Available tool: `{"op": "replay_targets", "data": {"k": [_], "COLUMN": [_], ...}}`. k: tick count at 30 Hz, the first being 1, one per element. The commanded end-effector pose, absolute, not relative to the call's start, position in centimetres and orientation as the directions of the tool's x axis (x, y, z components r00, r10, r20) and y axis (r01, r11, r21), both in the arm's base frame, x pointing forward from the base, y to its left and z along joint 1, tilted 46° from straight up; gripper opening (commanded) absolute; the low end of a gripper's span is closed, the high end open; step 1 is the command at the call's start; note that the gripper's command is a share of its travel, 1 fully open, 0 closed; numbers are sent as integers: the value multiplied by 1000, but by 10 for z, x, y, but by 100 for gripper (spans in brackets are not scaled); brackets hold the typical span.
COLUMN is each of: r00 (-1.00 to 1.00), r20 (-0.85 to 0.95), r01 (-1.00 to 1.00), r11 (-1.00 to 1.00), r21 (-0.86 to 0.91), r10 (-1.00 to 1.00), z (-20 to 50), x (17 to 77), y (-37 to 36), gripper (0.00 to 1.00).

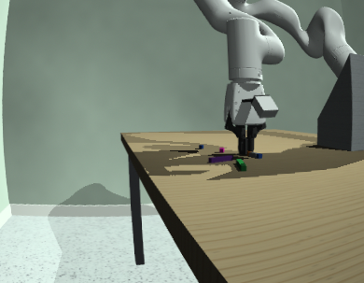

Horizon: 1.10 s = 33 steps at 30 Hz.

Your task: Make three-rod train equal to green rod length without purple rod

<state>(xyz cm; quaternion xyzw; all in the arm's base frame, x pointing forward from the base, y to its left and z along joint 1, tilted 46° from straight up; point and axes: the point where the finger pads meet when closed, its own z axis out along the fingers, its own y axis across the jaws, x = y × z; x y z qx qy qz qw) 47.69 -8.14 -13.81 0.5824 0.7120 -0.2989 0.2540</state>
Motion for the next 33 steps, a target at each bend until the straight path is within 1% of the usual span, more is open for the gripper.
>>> {"op": "replay_targets", "data": {"k": [1, 22, 23, 27, 28, 30, 31, 33], "r00": [-192, -192, -192, -192, -192, -192, -192, -192], "r20": [-710, -710, -710, -710, -710, -710, -710, -710], "r01": [981, 981, 981, 981, 981, 981, 981, 981], "r11": [143, 143, 143, 143, 143, 143, 143, 143], "r21": [-129, -129, -129, -129, -129, -129, -129, -129], "r10": [678, 678, 678, 678, 678, 678, 678, 678], "z": [-138, -138, -138, -138, -138, -138, -138, -138], "x": [478, 478, 478, 478, 478, 478, 478, 478], "y": [-81, -81, -81, -81, -81, -81, -81, -81], "gripper": [4, 4, 8, 8, 12, 12, 16, 16]}}
